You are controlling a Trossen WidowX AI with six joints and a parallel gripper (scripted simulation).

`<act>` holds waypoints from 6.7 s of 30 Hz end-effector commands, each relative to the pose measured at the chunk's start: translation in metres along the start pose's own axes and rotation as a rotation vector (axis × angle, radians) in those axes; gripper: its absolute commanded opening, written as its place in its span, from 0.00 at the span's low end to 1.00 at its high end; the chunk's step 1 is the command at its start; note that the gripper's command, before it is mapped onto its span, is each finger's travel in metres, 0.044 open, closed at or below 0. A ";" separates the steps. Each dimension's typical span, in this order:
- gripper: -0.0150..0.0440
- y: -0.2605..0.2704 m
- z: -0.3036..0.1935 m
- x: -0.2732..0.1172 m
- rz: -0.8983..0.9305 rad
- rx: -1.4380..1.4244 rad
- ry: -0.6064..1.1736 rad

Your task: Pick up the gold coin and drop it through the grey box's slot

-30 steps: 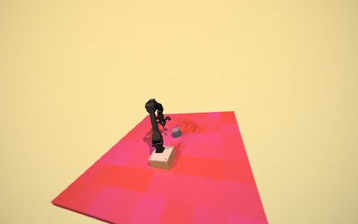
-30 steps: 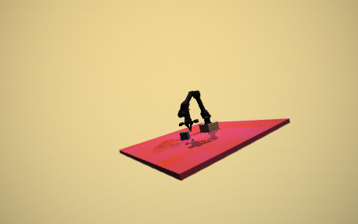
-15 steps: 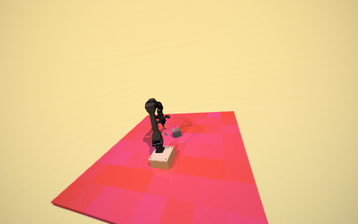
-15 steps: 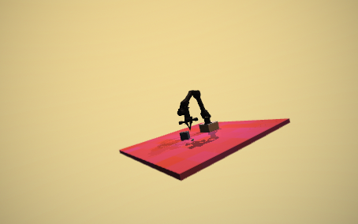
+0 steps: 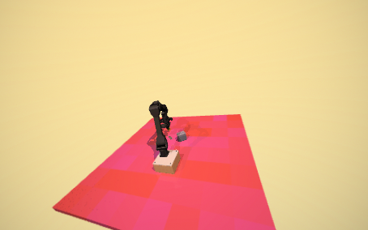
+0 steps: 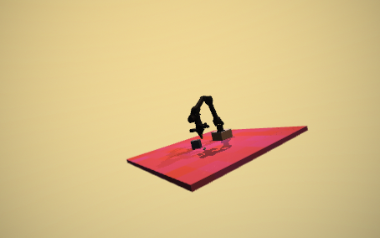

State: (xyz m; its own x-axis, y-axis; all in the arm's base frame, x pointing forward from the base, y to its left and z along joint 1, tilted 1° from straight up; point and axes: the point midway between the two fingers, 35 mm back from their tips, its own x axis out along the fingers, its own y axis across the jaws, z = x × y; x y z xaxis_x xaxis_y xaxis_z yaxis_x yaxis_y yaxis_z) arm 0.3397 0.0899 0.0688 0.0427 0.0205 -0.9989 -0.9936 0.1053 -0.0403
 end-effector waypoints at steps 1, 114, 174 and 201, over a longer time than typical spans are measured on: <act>0.25 0.000 -0.001 -0.001 -0.001 -0.128 -0.001; 0.25 0.014 -0.145 0.000 0.013 -0.658 0.013; 0.48 0.014 -0.145 0.015 0.007 -0.660 0.015; 1.00 0.018 -0.143 -0.046 0.019 -0.659 0.011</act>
State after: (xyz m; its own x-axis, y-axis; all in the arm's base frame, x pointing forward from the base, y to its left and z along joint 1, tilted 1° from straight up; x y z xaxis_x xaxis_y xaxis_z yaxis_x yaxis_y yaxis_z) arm 0.3064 -0.0518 0.1035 0.0275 0.0066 -0.9996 -0.8504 -0.5254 -0.0269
